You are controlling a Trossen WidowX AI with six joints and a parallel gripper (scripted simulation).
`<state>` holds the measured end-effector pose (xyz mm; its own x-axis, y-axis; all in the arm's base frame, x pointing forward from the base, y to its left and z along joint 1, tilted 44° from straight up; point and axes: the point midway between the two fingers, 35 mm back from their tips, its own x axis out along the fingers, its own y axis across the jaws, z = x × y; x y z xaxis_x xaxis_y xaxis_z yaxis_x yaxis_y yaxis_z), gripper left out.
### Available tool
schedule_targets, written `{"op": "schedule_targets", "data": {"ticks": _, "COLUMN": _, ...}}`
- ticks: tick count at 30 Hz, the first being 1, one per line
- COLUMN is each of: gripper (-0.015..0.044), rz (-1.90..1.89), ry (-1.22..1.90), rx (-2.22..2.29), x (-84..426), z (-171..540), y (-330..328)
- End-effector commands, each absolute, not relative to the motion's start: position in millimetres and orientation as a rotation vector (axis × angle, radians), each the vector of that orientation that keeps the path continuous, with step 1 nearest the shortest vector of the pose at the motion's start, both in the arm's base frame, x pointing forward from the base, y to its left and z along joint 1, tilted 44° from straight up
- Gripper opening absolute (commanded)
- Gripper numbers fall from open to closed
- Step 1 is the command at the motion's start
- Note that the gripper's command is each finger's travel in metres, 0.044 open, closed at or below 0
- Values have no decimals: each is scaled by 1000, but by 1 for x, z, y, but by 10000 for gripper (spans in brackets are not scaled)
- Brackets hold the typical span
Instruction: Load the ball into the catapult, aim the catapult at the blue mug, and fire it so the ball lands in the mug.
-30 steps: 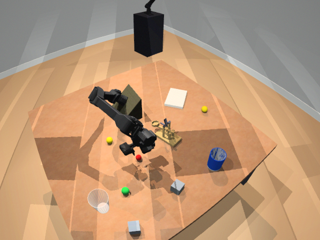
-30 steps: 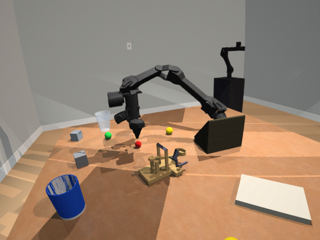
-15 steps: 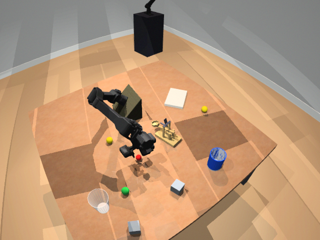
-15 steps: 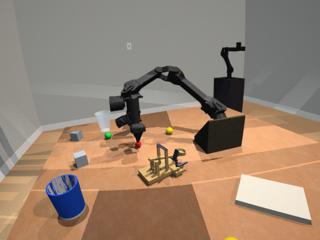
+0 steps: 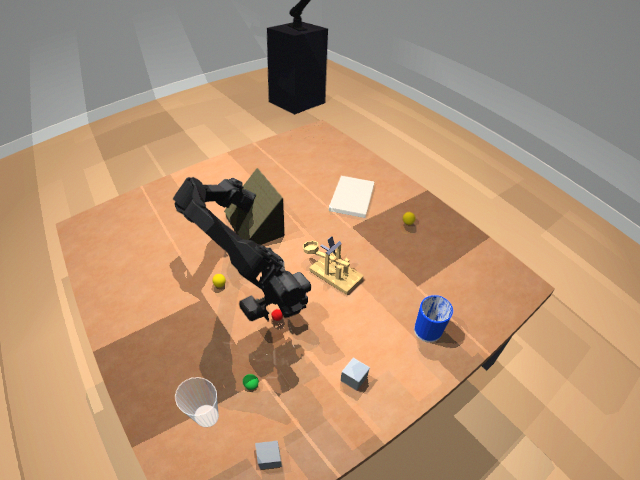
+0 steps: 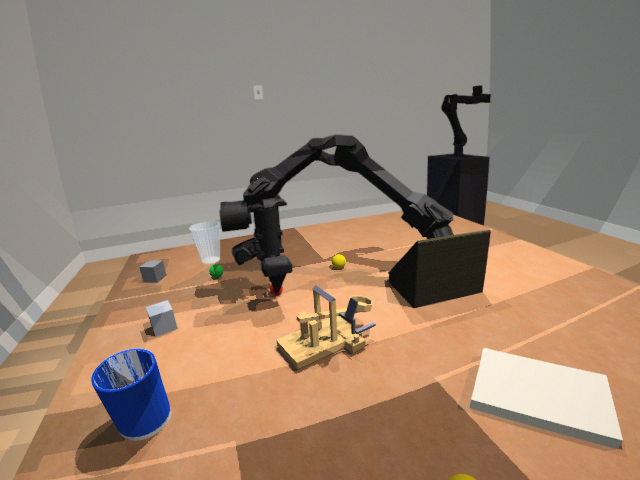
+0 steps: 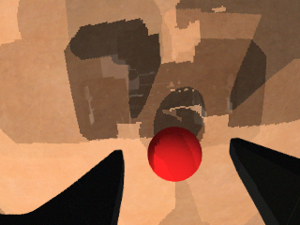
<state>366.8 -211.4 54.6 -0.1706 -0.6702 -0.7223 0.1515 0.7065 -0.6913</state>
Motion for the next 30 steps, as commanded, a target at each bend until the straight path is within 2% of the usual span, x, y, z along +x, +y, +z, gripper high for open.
{"op": "schedule_targets", "data": {"ticks": 1, "gripper": 300, "rz": -768, "ry": 1602, "rx": -442, "x": 361, "z": 46, "y": -217}}
{"op": "schedule_targets", "data": {"ticks": 4, "gripper": 300, "rz": -768, "ry": 1602, "rx": -442, "x": 361, "z": 45, "y": -218}}
{"op": "schedule_targets", "data": {"ticks": 10, "gripper": 142, "rz": -768, "ry": 1602, "rx": -442, "x": 361, "z": 45, "y": -218}}
{"op": "schedule_targets", "data": {"ticks": 18, "gripper": 89, "rz": -768, "ry": 1602, "rx": -442, "x": 361, "z": 45, "y": -218}}
{"op": "schedule_targets", "data": {"ticks": 21, "gripper": 10, "rz": -767, "ry": 1602, "rx": -442, "x": 363, "z": 47, "y": -216}}
{"op": "schedule_targets", "data": {"ticks": 22, "gripper": 0, "rz": -767, "ry": 1602, "rx": -441, "x": 365, "z": 50, "y": -213}}
{"op": "schedule_targets", "data": {"ticks": 30, "gripper": 0, "rz": -762, "ry": 1602, "rx": -436, "x": 380, "z": 78, "y": -186}}
